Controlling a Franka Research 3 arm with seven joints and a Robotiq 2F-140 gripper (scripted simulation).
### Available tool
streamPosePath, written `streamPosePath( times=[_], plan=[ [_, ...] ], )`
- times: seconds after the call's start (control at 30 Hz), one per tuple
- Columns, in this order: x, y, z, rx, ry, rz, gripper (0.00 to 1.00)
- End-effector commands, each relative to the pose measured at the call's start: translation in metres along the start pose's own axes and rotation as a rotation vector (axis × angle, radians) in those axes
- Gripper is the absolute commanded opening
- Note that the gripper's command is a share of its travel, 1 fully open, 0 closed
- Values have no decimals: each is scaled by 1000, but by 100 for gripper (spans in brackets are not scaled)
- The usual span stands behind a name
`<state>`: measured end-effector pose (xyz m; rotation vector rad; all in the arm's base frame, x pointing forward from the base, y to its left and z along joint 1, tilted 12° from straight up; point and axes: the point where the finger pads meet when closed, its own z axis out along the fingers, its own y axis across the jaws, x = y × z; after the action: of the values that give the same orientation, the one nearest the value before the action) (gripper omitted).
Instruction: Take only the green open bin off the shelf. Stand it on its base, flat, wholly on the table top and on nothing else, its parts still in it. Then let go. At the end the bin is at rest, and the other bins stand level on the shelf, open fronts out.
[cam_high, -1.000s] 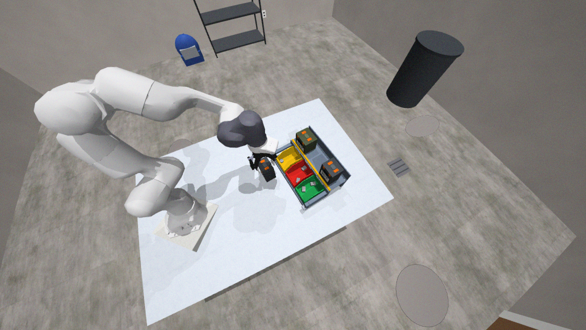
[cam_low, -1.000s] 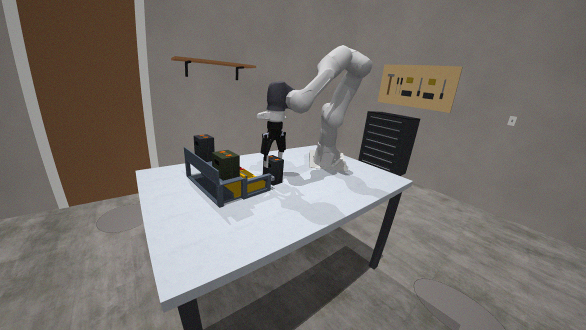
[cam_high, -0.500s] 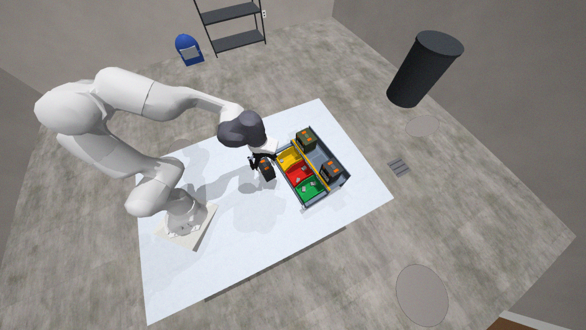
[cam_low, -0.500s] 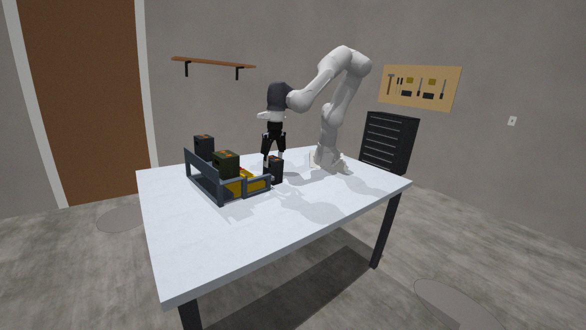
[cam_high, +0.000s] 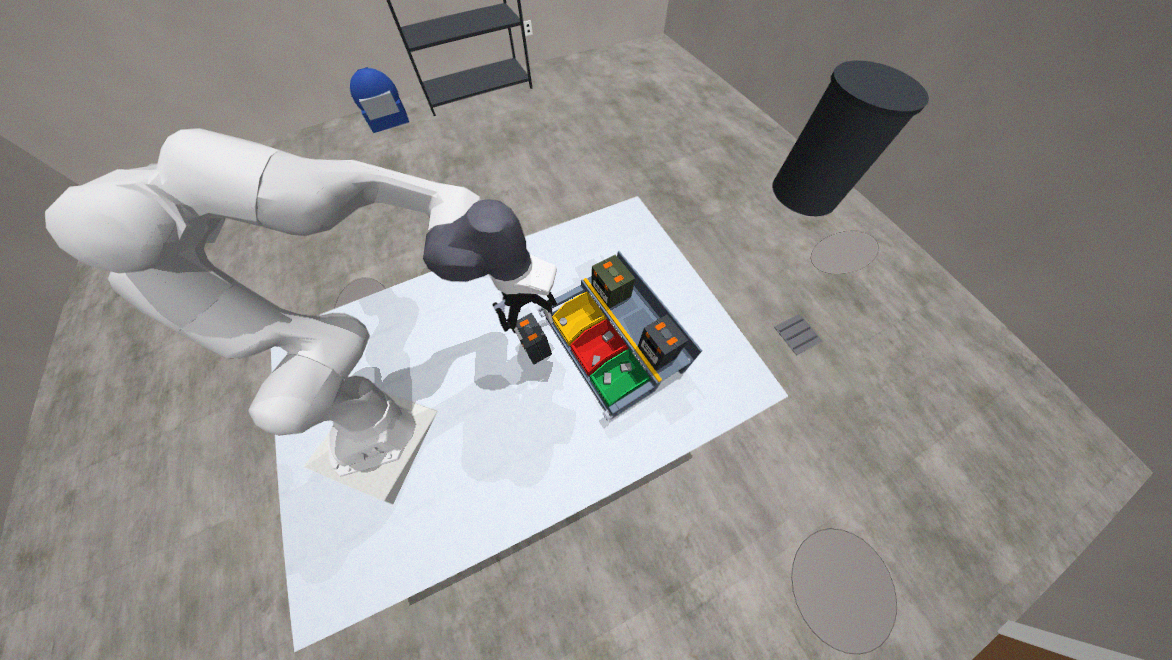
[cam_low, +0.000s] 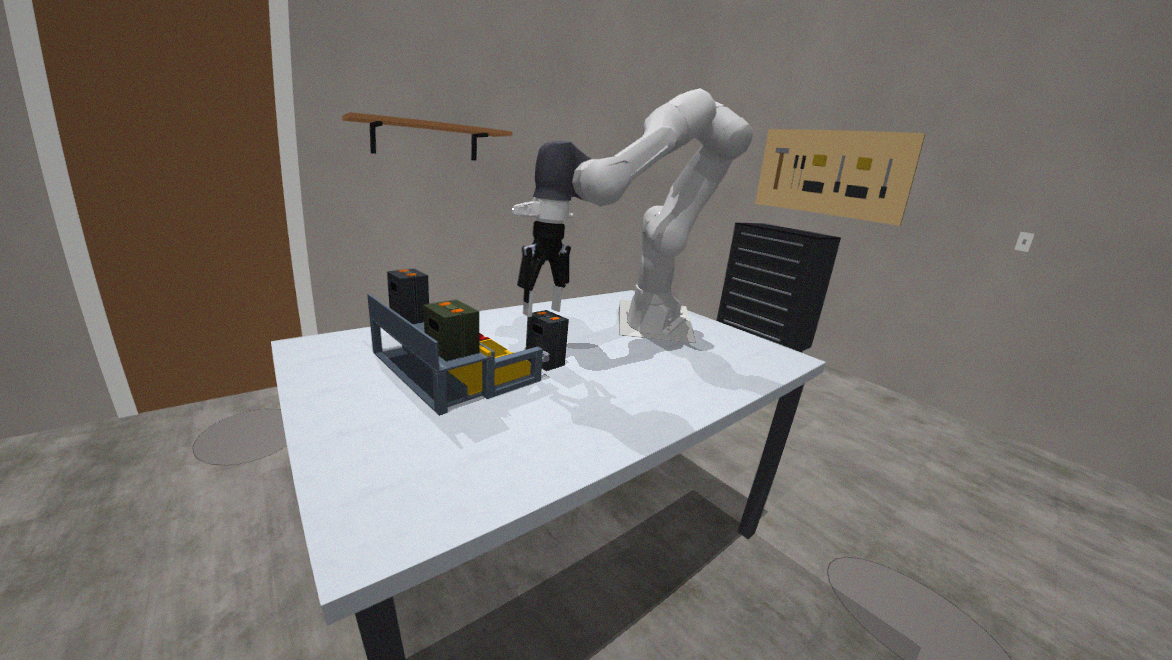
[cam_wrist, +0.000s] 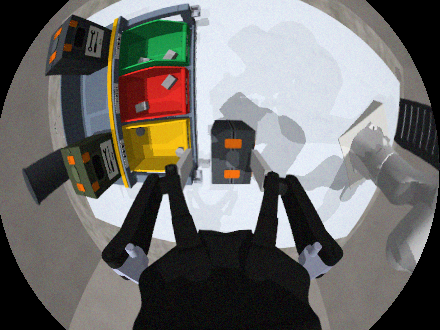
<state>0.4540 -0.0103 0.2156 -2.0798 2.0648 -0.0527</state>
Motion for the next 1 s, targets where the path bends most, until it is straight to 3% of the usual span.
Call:
streamPosePath(
  times=[0.0, 0.97],
  plan=[
    [-5, 12, -1, -36, -15, -7, 57],
    [-6, 13, 12, -36, -15, -7, 57]
  ],
)
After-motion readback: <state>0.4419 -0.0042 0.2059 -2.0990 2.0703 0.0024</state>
